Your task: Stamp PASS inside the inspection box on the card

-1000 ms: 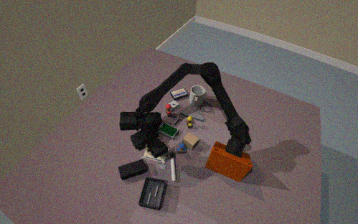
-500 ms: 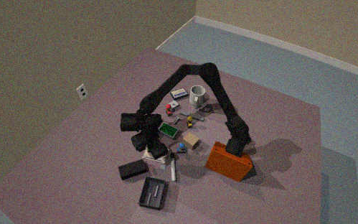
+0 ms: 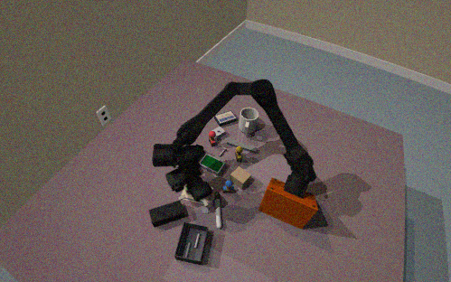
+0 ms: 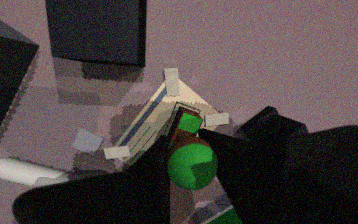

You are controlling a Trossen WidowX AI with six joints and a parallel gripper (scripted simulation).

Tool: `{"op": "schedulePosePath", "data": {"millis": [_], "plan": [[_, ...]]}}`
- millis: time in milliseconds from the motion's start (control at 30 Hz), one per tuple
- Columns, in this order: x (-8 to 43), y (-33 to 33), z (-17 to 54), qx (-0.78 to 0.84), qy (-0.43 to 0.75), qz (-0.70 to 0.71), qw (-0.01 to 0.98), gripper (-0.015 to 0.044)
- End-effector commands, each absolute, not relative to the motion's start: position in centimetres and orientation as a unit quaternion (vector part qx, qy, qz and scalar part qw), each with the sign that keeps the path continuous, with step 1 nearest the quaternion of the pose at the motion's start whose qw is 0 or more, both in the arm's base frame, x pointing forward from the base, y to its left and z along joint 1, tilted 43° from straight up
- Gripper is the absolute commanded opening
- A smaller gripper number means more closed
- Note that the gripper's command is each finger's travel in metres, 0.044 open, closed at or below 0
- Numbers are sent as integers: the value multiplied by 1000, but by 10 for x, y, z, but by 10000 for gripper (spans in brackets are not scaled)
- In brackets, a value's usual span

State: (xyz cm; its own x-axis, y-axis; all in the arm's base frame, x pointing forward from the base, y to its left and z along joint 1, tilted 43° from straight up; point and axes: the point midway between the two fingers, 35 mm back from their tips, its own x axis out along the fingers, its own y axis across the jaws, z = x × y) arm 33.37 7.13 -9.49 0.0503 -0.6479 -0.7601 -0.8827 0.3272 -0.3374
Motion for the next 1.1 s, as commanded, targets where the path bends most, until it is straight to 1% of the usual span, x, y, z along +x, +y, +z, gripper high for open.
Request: {"op": "schedulePosePath", "data": {"millis": [0, 1067], "plan": [[333, 70, -95, -567, 677, 130, 452, 0], [334, 67, -99, -567, 677, 129, 452, 0]]}}
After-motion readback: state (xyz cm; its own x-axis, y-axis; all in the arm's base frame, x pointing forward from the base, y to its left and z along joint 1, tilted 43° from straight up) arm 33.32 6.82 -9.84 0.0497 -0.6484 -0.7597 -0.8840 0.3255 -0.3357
